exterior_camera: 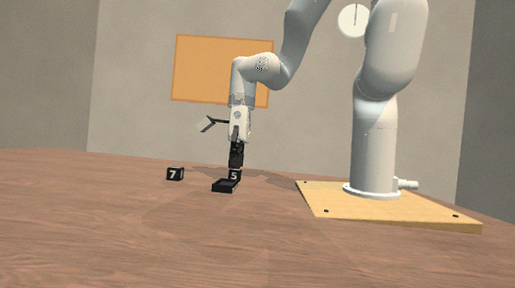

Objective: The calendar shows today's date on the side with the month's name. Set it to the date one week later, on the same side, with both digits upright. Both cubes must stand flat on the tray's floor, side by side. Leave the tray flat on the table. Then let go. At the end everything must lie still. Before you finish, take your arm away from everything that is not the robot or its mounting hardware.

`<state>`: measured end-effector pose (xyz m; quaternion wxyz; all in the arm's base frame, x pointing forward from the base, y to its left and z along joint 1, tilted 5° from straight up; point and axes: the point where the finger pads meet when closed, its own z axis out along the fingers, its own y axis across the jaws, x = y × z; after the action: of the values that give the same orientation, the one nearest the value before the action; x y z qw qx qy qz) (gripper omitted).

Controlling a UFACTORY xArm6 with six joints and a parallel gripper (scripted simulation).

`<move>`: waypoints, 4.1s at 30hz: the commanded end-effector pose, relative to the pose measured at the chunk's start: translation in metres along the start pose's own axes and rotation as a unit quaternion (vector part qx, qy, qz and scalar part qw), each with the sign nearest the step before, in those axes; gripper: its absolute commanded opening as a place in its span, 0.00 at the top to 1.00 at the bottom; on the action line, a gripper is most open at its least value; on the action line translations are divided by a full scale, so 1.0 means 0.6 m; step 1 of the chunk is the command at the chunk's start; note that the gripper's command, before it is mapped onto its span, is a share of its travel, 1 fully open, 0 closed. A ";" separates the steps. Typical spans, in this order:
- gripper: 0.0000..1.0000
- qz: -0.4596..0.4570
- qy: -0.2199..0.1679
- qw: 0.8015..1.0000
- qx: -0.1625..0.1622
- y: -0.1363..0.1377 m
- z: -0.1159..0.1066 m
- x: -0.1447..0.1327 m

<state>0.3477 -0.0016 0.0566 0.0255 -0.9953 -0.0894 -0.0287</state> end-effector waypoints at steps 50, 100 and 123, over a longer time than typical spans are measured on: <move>0.51 0.000 0.002 1.000 0.000 0.000 0.044 0.002; 0.71 0.000 0.002 1.000 0.000 0.000 0.027 0.002; 0.71 0.000 0.002 1.000 0.000 0.000 -0.123 0.002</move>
<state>0.3448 -0.0056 0.1246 0.0252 -0.9952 -0.0893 -0.0295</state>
